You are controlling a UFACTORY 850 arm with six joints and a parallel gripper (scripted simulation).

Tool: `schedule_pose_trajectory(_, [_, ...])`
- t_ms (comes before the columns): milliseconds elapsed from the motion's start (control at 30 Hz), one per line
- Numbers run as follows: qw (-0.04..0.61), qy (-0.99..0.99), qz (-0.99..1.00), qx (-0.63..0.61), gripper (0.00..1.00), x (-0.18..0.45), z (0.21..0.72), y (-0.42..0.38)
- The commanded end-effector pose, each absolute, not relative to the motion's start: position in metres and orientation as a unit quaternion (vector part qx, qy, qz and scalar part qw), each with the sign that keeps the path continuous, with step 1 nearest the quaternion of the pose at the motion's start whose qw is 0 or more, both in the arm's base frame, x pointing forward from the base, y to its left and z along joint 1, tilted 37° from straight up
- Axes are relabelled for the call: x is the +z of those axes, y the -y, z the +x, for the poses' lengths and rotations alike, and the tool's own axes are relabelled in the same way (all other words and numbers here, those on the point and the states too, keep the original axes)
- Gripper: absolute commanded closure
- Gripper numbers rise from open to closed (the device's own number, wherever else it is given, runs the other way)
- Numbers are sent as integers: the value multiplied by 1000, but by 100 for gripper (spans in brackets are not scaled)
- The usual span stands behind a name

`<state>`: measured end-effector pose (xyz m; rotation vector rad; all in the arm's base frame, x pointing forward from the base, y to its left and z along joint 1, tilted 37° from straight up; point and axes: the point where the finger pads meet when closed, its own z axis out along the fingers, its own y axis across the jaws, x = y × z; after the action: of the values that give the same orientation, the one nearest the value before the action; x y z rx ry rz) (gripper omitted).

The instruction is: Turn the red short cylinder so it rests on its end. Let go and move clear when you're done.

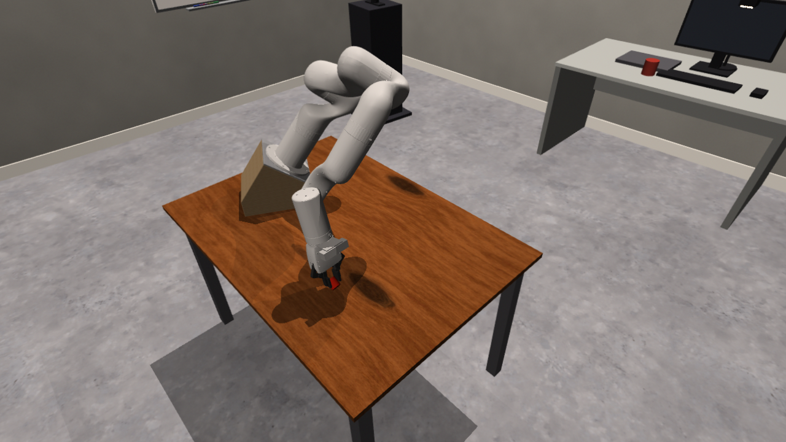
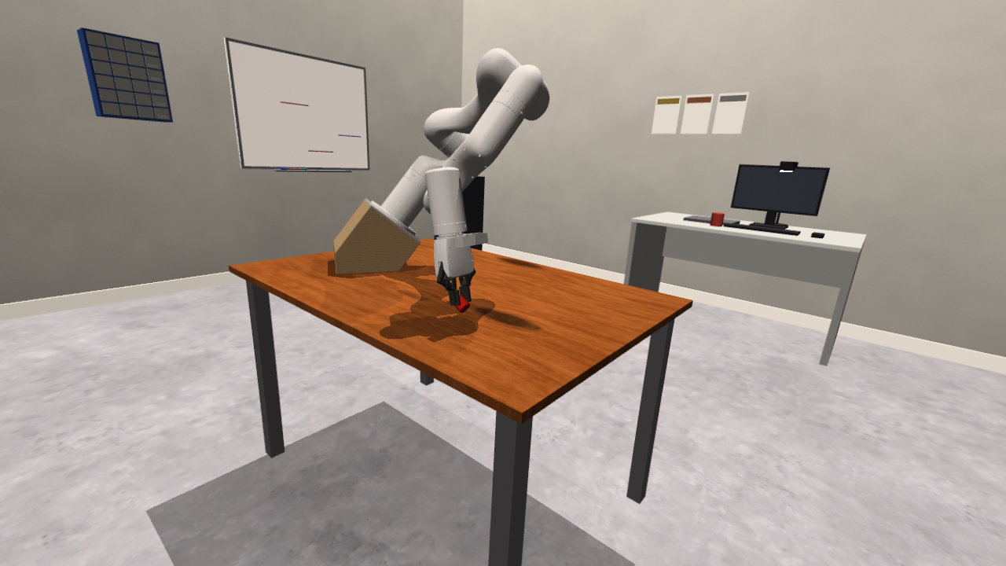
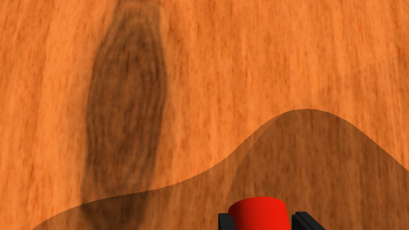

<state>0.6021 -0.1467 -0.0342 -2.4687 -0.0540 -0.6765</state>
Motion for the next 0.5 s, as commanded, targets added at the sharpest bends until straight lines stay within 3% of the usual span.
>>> schedule_pose_trajectory(0, [293, 30, -928, -227, 66, -33, 603, 144])
schedule_pose_trajectory(467, [280, 56, -949, -137, 66, -32, 607, 148])
